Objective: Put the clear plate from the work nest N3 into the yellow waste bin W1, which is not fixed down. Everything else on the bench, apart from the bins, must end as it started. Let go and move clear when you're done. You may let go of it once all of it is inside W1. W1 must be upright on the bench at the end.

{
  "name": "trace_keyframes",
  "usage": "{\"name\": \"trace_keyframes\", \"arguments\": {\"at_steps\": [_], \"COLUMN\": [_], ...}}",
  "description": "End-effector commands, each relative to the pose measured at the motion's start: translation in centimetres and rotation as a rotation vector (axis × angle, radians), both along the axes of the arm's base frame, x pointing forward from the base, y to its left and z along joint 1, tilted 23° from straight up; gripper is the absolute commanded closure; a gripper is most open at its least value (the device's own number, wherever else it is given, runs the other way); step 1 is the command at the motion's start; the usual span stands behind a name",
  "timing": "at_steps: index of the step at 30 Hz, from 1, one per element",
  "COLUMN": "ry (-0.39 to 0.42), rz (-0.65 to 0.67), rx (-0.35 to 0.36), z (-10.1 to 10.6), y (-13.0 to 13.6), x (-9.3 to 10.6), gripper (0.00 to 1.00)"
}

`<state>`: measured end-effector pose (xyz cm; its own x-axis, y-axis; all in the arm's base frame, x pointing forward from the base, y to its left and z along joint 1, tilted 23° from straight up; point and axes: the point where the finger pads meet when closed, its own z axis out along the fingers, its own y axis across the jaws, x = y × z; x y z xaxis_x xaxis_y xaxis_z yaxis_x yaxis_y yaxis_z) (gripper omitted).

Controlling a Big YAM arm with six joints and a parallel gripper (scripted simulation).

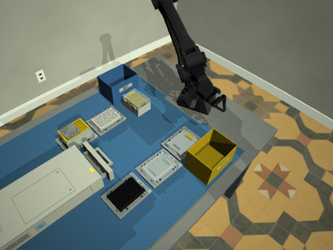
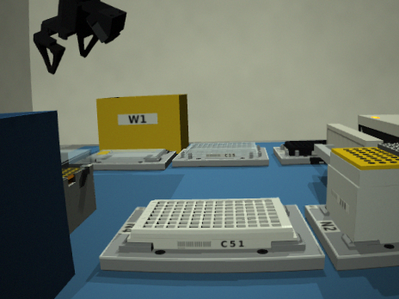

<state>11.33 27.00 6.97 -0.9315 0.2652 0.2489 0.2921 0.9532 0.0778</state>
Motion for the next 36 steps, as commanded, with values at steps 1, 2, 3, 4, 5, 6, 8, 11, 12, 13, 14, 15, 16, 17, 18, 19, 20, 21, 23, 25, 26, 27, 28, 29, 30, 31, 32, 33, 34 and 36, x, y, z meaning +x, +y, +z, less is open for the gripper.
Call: {"name": "trace_keyframes", "arguments": {"at_steps": [1, 2, 3, 4, 5, 6, 8, 11, 12, 13, 14, 15, 16, 17, 18, 19, 20, 21, 23, 25, 26, 27, 28, 29, 30, 31, 32, 33, 34, 36], "ry": [-0.004, -0.004, -0.004, -0.004, -0.004, -0.004, -0.004, -0.004, -0.004, -0.004, -0.004, -0.004, -0.004, -0.004, -0.067, -0.097, -0.103, -0.092, -0.087, -0.087, -0.118, -0.145, -0.147, -0.147, -0.146, -0.145, -0.173, -0.173, -0.173, -0.200], "rz": [0.001, 0.001, 0.001, 0.001, 0.001, 0.001, 0.001, 0.001, 0.001, 0.001, 0.001, 0.001, 0.001, 0.001, 0.036, 0.048, 0.024, 0.025, 0.025, 0.025, 0.038, 0.051, 0.052, 0.052, 0.052, 0.052, 0.066, 0.066, 0.066, 0.080], "rx": [0.007, 0.007, 0.007, 0.007, 0.007, 0.007, 0.007, 0.007, 0.007, 0.007, 0.007, 0.007, 0.007, 0.007, 0.048, 0.041, 0.039, 0.021, 0.018, 0.018, 0.003, -0.011, -0.012, -0.013, -0.012, -0.011, -0.030, -0.030, -0.030, -0.049], "z": [0.2, 0.2, 0.2, 0.2, 0.2, 0.2, 0.2, 0.2, 0.2, 0.2, 0.2, 0.2, 0.2, 0.2, 2.6, 2.9, 3.1, 2.7, 3.0, 3.1, 3.3, 3.5, 3.7, 3.9, 4.1, 4.3, 4.5, 4.5, 4.5, 4.9], "y": [0.2, 0.2, 0.2, 0.2, 0.2, 0.2, 0.2, 0.2, 0.2, 0.2, 0.2, 0.2, 0.2, 0.2, 2.1, 2.1, 1.7, 1.6, 1.5, 1.4, 1.3, 1.2, 1.1, 0.9, 0.8, 0.7, 0.5, 0.5, 0.5, 0.1], "x": [0.1, 0.1, 0.1, 0.1, 0.1, 0.1, 0.1, 0.1, 0.1, 0.1, 0.1, 0.1, 0.1, 0.1, 1.3, 1.7, 2.9, 3.4, 4.3, 4.5, 4.9, 5.4, 5.9, 6.3, 6.7, 7.2, 7.7, 7.7, 7.7, 8.5], "gripper": [0.00, 0.00, 0.00, 0.00, 0.00, 0.00, 0.00, 0.00, 0.00, 0.00, 0.00, 0.00, 0.00, 0.00, 1.00, 1.00, 1.00, 1.00, 1.00, 1.00, 1.00, 1.00, 1.00, 1.00, 1.00, 1.00, 1.00, 1.00, 1.00, 1.00]}}
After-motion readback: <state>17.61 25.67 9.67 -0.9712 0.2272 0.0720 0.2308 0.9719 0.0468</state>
